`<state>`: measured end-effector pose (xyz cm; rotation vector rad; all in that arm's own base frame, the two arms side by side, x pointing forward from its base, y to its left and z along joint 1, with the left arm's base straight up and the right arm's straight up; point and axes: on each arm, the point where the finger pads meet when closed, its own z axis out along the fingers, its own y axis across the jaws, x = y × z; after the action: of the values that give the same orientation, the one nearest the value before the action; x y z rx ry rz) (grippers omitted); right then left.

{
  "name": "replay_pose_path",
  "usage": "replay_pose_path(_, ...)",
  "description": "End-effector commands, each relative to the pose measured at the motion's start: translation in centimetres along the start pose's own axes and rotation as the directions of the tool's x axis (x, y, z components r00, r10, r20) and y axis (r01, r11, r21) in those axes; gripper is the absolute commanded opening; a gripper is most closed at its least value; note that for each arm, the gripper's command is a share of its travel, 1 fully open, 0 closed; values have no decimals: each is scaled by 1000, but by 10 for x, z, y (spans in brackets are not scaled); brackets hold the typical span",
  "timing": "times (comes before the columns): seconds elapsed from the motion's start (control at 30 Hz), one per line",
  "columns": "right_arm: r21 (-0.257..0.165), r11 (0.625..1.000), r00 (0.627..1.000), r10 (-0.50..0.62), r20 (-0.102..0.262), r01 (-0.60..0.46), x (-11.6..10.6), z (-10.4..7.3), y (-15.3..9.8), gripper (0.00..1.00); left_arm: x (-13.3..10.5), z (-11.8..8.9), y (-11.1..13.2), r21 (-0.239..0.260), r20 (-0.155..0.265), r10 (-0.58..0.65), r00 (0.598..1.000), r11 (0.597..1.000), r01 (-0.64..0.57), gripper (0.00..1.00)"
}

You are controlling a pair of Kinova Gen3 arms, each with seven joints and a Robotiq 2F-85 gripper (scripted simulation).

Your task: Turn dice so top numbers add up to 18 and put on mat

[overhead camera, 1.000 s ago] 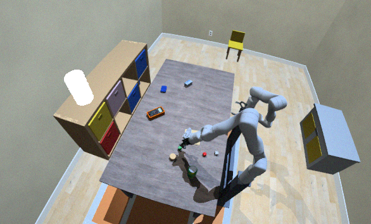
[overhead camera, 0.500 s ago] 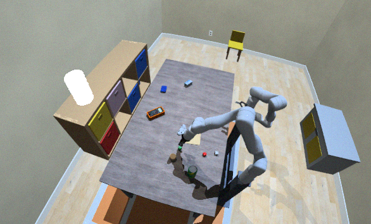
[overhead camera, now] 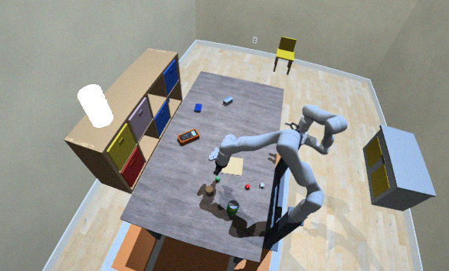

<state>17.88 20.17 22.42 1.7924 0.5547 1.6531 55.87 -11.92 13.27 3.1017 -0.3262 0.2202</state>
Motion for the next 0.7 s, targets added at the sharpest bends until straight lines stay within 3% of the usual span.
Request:
replay_pose_path(0.0,0,1000,1000,1,0,-1,0,0,0,1000,4,-1,0,0,59,0,998,1000,0,466)
replay_pose_path(0.4,0,1000,1000,1,0,-1,0,0,0,1000,7,-3,0,0,119,0,993,1000,0,466)
replay_pose_path(0.67,0,1000,1000,1,0,-1,0,0,0,1000,7,-4,0,0,137,0,991,1000,0,466)
